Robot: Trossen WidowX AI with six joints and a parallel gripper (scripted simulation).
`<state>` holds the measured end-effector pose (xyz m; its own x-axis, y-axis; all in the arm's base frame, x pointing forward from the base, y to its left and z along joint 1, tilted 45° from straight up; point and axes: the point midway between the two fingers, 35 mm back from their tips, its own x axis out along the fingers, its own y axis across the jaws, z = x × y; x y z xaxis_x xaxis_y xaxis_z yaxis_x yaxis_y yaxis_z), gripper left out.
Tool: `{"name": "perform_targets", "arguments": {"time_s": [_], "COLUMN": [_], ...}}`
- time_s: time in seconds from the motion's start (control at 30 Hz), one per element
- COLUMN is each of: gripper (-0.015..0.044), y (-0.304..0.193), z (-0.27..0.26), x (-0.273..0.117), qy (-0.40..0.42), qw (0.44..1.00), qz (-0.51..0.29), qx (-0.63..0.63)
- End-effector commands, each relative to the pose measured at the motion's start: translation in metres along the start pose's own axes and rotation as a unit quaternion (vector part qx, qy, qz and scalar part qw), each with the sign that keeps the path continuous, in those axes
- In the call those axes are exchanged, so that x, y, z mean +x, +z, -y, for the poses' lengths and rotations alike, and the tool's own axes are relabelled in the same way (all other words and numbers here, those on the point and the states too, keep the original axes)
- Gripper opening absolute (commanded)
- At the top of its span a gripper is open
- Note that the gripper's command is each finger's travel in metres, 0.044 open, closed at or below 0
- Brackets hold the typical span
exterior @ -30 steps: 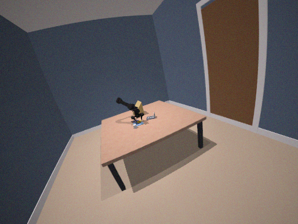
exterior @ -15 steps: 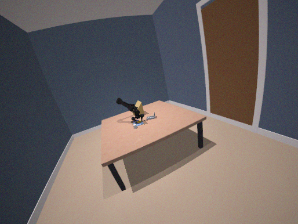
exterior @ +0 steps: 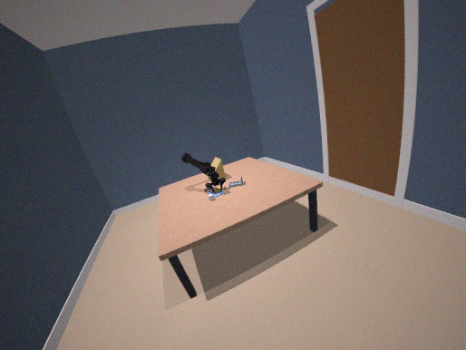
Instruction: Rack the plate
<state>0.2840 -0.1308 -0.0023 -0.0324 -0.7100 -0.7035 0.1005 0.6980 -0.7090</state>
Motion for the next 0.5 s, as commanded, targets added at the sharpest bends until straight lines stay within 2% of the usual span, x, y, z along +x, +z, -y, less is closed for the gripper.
{"name": "perform_targets", "arguments": {"time_s": [0.0, 0.3, 0.47], "gripper": [0.0245, 0.0009, 0.0], "y": [0.001, 0.012, 0.016], "z": [0.0, -0.007, -0.01], "x": [-0.002, -0.048, -0.076], "qy": [-0.001, 0.008, 0.011], "qw": [1.0, 1.0, 1.0], "qz": [0.0, 0.001, 0.003], "qx": [-0.002, -0.003, -0.005]}}
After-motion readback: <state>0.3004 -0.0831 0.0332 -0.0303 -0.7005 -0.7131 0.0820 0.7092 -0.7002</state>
